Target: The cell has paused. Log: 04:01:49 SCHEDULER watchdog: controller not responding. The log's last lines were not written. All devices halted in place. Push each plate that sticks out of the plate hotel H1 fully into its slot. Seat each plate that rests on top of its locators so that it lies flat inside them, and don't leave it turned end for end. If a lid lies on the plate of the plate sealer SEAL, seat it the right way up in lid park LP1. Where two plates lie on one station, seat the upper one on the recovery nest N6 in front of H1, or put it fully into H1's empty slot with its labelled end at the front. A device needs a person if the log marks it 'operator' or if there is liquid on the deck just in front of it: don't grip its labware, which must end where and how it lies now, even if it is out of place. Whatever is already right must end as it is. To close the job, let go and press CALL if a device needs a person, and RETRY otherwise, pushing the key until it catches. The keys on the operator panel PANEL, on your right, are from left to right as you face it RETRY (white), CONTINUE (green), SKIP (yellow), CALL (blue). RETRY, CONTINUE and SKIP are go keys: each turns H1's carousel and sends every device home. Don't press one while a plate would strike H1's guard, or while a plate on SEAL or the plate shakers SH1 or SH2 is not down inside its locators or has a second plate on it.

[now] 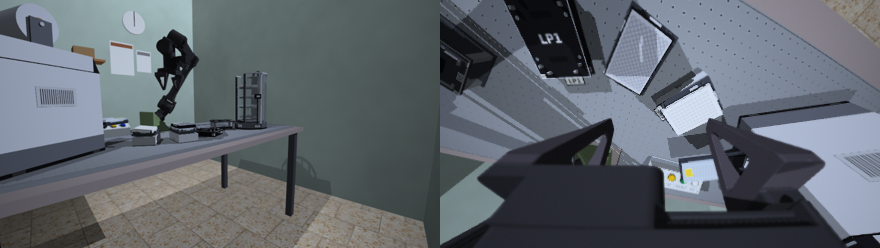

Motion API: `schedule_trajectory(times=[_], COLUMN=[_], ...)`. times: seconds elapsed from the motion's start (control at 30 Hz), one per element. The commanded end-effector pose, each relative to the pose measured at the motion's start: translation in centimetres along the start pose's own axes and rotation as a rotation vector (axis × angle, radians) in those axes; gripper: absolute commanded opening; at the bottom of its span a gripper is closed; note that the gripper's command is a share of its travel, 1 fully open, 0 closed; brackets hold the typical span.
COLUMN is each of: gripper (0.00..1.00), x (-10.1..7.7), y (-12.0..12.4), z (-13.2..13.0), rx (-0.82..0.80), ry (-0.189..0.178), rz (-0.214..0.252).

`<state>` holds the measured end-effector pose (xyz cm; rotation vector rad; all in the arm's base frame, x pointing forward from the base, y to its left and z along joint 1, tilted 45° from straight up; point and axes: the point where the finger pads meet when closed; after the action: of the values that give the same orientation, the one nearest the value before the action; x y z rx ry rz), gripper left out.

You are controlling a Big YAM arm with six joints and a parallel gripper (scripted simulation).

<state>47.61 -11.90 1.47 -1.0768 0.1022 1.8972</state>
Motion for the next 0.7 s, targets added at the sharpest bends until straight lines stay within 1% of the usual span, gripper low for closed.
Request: schedule_trajectory(times=[0.0, 0.2, 0.27, 0.3, 0.43, 0.67], gripper=[1.00, 1.00, 1.00, 1.00, 1.00, 1.00], x=[0.3, 0.4, 0.4, 0.4, 0.4, 0.4], y=[-2.0, -3.5, -3.5, -3.7, -4.7, -6.4], z=[1.8, 3.0, 3.0, 3.1, 4.3, 5.9], rx=[0.177, 0.376, 0.376, 0.394, 0.403, 0.403], ry=[0.004, 0.006, 0.006, 0.012, -0.001, -0.002], rz=[0.016, 0.015, 0.015, 0.015, 0.018, 0.018])
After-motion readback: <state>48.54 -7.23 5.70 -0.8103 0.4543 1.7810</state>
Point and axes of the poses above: the point where the finger pads meet when closed, its own x axis out along the fingers, its own z axis across the jaws, y = z × x, and after that the axes turned 13 degrees about -x, right-handed
